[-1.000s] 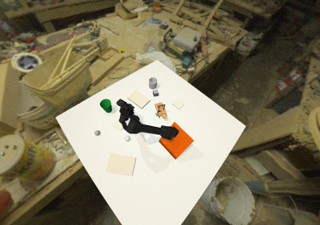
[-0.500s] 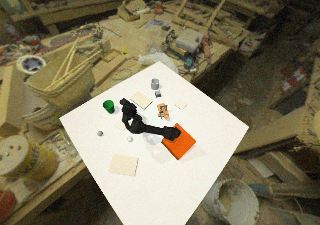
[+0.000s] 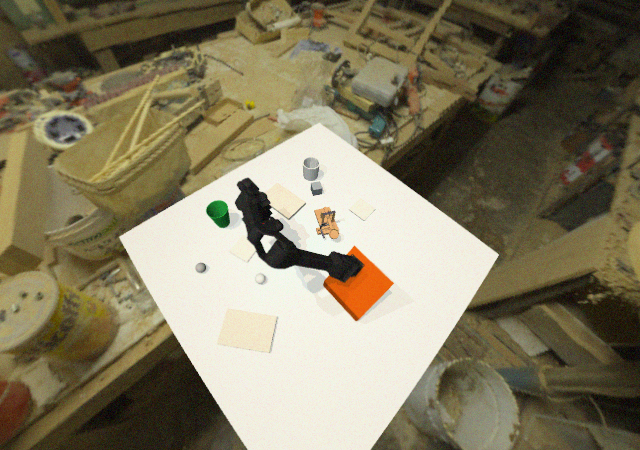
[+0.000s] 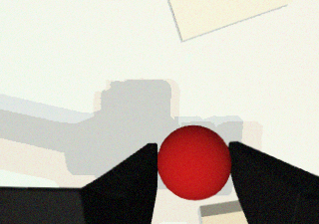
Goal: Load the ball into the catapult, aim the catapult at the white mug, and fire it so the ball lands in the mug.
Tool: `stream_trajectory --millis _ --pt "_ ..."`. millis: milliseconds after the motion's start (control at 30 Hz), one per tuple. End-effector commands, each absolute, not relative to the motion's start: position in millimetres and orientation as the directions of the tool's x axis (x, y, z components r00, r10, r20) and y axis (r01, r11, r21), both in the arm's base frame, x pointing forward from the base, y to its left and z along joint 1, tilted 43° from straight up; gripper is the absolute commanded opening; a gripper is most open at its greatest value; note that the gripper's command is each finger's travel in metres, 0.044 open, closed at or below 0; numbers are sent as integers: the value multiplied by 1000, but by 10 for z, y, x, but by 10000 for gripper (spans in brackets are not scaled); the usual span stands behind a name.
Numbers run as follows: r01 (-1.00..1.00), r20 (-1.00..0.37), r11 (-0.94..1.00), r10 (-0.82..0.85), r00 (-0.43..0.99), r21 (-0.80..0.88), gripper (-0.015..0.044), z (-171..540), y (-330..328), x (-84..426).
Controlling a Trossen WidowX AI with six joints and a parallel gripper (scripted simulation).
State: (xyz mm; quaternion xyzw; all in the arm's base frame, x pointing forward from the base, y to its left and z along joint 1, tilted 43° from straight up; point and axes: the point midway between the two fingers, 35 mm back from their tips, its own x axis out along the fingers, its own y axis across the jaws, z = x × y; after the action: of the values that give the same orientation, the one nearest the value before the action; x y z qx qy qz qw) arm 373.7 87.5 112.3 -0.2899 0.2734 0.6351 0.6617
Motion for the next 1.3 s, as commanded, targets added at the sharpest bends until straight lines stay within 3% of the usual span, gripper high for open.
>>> stream_trajectory --millis 0,567,1267 --pt "-999 -729 29 683 37 -24 0 1138 851 3715" --pt "-835 -762 395 646 -43 382 0 391 219 3447" --pt "-273 -730 680 663 -168 681 0 -337 -337 2767"
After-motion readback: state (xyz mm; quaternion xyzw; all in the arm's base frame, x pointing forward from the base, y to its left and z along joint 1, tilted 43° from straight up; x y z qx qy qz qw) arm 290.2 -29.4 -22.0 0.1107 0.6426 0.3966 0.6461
